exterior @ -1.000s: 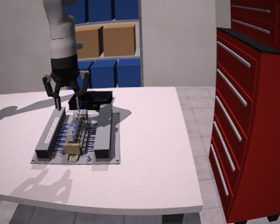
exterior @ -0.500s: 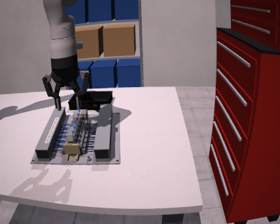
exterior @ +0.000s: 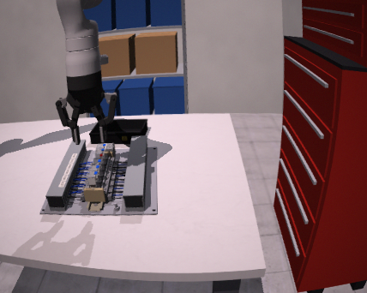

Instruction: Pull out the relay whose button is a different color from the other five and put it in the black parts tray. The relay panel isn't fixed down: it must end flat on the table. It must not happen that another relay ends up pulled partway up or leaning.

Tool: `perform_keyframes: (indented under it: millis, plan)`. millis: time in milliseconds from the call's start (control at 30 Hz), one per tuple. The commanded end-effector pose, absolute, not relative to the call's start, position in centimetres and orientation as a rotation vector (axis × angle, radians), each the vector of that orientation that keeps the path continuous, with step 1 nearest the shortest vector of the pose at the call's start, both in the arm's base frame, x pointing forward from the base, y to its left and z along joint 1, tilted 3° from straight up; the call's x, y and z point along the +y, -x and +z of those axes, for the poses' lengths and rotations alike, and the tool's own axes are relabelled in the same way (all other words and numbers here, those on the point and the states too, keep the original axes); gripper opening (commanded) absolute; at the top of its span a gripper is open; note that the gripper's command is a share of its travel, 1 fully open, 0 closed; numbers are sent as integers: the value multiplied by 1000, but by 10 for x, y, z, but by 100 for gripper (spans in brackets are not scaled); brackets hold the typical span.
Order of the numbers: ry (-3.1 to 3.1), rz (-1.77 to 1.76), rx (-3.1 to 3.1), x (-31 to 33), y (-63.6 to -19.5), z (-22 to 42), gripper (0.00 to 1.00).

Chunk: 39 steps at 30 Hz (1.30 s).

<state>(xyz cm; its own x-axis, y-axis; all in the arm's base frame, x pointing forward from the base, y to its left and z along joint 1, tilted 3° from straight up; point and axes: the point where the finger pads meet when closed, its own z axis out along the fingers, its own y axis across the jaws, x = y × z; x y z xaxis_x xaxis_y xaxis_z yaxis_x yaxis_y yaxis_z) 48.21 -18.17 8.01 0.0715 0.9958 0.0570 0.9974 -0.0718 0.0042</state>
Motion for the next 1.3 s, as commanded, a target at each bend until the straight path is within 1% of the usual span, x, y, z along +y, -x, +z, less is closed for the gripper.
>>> perform_keyframes:
  millis: [0,567,933,1267]
  plan:
    - [2274,-71,-2117,-182,-483,81,61]
    - [2274,-71,-2117,-186,-482,81,61]
    - [2274,-71,-2117,-242,-478,78,61]
    - [2274,-71,-2117,-267,-476,76,61]
